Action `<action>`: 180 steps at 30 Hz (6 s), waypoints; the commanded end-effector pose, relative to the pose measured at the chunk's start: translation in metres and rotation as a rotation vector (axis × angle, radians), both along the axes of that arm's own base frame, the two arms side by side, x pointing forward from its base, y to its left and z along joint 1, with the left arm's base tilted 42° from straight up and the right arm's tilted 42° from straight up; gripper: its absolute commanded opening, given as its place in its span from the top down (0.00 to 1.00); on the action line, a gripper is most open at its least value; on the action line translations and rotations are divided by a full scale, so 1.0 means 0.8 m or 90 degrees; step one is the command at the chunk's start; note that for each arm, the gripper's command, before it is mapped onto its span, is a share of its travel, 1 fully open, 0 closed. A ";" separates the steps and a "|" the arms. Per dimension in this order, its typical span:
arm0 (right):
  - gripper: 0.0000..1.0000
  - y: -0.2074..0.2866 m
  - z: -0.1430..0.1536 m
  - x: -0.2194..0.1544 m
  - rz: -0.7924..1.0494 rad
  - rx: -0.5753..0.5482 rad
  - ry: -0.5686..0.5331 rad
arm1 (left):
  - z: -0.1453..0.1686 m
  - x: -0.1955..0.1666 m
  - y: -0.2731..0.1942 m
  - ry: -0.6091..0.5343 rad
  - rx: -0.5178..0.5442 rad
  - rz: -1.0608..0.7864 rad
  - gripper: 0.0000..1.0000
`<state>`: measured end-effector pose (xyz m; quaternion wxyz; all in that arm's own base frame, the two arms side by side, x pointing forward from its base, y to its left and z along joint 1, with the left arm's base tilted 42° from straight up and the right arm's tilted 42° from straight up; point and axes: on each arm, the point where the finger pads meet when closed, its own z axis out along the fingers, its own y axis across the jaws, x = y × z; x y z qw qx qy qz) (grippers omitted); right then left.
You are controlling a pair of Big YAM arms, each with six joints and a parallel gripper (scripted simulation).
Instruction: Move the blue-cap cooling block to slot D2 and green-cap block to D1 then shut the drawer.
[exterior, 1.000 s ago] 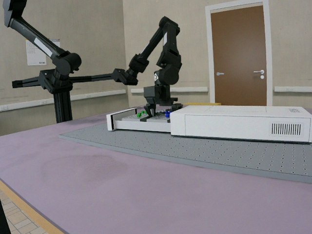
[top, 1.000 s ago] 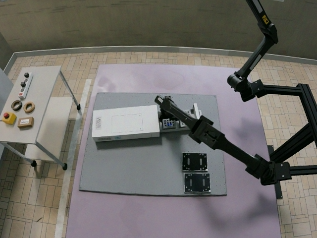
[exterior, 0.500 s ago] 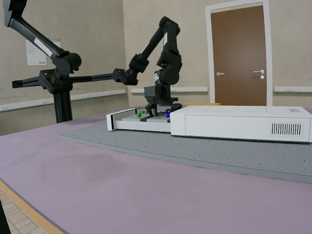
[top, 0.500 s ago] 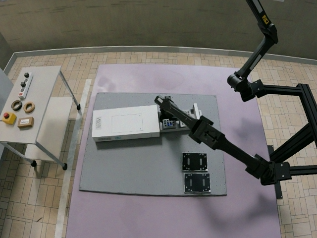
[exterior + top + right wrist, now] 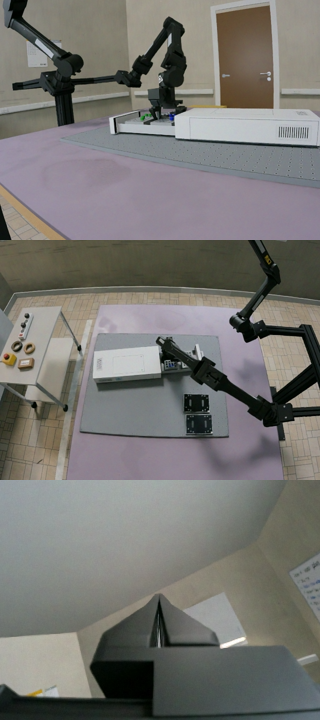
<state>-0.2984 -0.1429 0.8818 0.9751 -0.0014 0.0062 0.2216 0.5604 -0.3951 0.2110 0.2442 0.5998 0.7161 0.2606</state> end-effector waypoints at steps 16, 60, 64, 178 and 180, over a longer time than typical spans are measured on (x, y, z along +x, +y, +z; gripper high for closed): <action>1.00 -0.007 0.002 -0.013 -0.001 0.004 -0.010 | 0.025 0.002 -0.010 -0.020 -0.020 -0.005 0.63; 1.00 -0.007 0.002 -0.013 -0.001 0.004 -0.010 | 0.025 0.002 -0.010 -0.020 -0.020 -0.005 1.00; 1.00 -0.007 0.002 -0.013 -0.001 0.004 -0.010 | 0.025 0.002 -0.010 -0.020 -0.020 -0.005 1.00; 1.00 -0.007 0.002 -0.013 -0.001 0.004 -0.010 | 0.086 -0.034 -0.025 -0.032 -0.035 -0.004 1.00; 1.00 -0.007 0.002 -0.013 -0.001 0.004 -0.010 | 0.086 -0.034 -0.025 -0.032 -0.035 -0.004 1.00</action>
